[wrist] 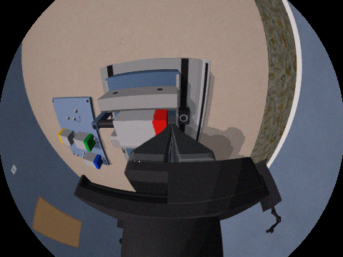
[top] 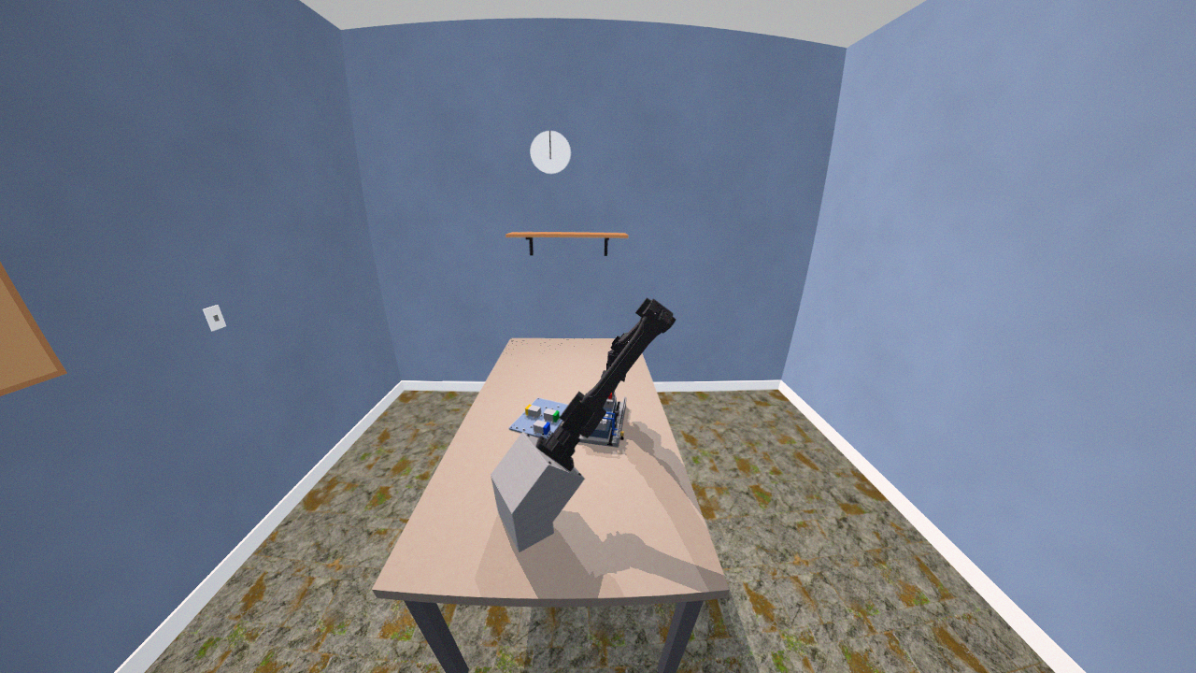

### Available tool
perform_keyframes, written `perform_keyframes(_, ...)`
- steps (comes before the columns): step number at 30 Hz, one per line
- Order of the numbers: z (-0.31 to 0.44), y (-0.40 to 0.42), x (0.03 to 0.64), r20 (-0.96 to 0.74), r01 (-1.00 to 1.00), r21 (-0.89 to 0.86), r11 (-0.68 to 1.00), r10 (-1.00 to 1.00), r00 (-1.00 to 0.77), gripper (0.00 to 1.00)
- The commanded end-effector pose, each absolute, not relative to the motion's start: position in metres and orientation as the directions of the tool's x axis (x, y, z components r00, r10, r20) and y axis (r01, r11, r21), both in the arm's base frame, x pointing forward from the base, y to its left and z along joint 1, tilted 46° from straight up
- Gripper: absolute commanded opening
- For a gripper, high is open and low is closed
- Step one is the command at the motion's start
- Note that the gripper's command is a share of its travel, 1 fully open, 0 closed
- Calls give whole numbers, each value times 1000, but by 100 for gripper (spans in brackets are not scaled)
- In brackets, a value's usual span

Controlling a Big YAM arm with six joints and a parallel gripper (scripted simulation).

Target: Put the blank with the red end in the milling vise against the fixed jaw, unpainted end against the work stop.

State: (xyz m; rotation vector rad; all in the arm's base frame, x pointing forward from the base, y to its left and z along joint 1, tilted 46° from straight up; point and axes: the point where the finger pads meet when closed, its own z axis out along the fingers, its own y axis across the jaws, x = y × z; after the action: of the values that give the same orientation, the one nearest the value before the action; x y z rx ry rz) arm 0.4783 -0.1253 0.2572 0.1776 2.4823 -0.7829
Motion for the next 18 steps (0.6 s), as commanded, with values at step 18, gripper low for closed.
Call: perform_keyframes(18, 245, -110, 483, -520, 262, -491, 831, -39, -853, 0)
